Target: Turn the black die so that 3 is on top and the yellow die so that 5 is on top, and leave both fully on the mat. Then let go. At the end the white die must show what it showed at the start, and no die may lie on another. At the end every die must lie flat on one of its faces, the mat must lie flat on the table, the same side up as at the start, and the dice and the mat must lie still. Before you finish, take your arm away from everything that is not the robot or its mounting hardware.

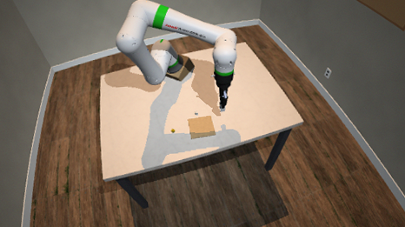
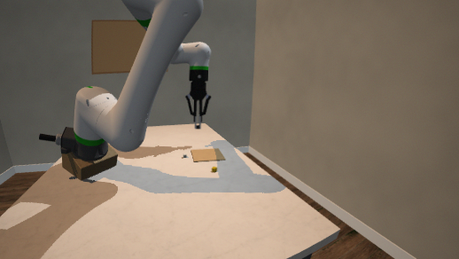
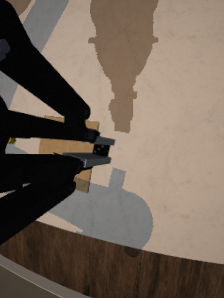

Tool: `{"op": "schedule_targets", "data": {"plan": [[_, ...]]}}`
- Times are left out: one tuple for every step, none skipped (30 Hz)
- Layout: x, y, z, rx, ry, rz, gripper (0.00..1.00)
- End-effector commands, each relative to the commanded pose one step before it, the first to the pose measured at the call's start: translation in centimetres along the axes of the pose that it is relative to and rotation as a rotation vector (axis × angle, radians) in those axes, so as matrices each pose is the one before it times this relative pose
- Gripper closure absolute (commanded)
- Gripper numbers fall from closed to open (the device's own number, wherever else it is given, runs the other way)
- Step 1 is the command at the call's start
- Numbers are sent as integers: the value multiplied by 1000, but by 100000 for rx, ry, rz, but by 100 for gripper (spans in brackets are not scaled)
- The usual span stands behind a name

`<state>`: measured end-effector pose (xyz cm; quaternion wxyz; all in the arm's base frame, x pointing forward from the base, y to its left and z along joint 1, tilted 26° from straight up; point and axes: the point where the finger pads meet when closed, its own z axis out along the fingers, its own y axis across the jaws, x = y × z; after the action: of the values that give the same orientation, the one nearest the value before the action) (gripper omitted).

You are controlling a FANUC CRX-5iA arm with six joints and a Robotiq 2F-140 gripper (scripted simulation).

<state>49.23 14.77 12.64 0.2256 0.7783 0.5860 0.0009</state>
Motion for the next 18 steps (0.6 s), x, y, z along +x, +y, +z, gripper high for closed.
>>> {"op": "schedule_targets", "data": {"plan": [[14,8,-569,-26,-18,10,93],[0,0,-44,0,0,0,93],[0,0,-7,0,0,0,93],[0,0,0,0,0,0,93],[0,0,0,0,0,0,93],[0,0,0,0,0,0,93],[0,0,0,0,0,0,93],[0,0,0,0,0,0,93],[0,0,0,0,0,0,93],[-155,33,-11,5,4,-295,93],[-870,172,-59,26,20,-1660,93],[-1794,274,-107,40,34,-3413,93],[-2511,185,-121,27,29,-4774,93],[0,0,0,0,0,0,93],[0,0,0,0,0,0,93],[-2752,-77,-94,-5,1,-5277,93],[0,0,0,0,0,0,93],[-2436,-330,-50,-31,-33,-4768,93]]}}
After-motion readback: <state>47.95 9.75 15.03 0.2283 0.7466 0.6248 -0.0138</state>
